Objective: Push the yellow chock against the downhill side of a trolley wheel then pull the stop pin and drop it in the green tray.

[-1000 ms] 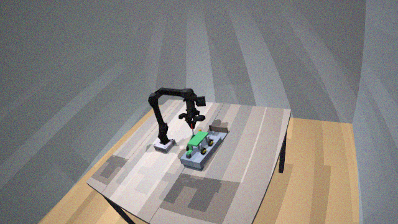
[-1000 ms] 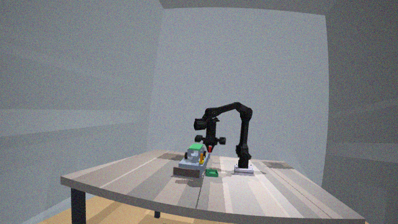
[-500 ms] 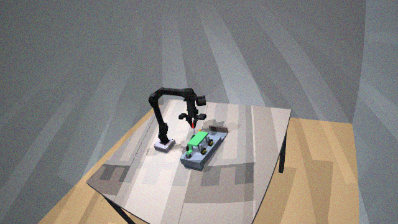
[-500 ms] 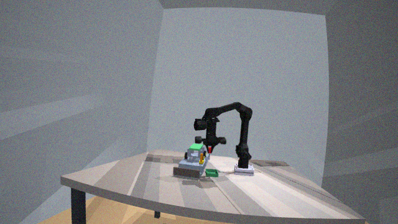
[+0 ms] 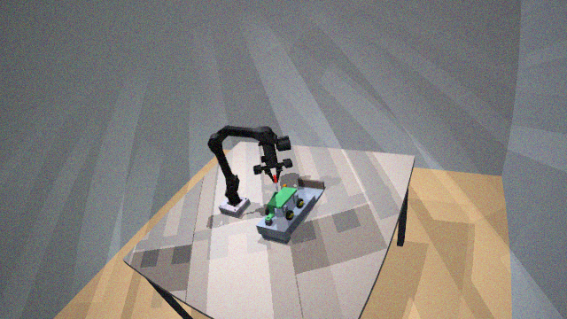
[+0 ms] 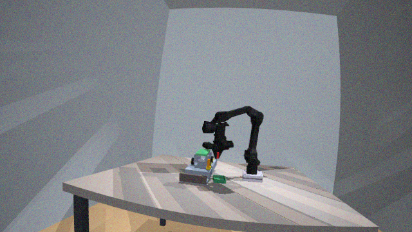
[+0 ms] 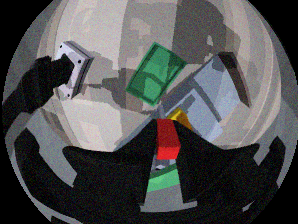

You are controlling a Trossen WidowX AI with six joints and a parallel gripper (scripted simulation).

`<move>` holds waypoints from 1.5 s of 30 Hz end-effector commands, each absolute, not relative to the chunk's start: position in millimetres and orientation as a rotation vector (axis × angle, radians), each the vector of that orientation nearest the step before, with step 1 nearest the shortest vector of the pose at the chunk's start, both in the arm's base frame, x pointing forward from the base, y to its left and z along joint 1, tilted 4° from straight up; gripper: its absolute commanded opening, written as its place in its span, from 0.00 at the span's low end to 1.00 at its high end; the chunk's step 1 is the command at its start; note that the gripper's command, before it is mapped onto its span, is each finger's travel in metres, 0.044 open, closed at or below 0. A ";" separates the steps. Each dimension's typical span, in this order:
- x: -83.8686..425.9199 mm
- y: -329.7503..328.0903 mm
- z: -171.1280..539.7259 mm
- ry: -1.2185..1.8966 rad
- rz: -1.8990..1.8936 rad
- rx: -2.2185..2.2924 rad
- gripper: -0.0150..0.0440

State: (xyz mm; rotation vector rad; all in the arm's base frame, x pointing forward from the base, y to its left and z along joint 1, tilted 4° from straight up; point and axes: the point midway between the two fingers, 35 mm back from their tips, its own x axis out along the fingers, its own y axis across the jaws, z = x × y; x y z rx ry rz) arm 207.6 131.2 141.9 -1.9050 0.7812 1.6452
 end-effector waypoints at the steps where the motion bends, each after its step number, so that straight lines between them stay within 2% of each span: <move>1: 207.1 130.8 143.9 0.663 1.713 -1.976 0.25; 31: 209.9 125.6 144.1 -0.368 2.234 -2.360 0.25; 45: 195.4 124.8 131.5 -0.410 2.248 -2.366 0.25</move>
